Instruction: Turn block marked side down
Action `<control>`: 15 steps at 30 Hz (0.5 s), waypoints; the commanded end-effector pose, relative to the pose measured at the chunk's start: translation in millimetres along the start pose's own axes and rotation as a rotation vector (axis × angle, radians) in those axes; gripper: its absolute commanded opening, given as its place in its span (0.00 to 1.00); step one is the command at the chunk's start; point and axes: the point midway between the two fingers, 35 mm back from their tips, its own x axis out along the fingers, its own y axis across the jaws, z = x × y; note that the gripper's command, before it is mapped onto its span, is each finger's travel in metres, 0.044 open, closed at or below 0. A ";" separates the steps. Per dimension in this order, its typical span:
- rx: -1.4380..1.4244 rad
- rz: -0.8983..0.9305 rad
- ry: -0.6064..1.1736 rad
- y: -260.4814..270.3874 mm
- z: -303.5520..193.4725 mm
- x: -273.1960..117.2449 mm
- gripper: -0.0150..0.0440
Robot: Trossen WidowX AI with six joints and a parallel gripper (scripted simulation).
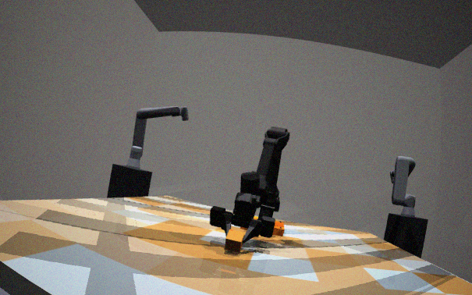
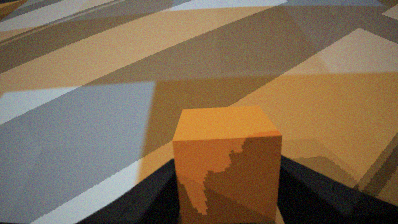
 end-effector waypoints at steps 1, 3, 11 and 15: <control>0.005 0.004 -0.006 0.5 1.3 -0.2 0.25; 0.005 0.004 -0.006 0.5 1.3 -0.2 0.25; 0.005 0.004 -0.006 0.5 1.3 -0.2 0.52; 0.005 0.004 -0.006 0.5 1.3 -0.2 0.70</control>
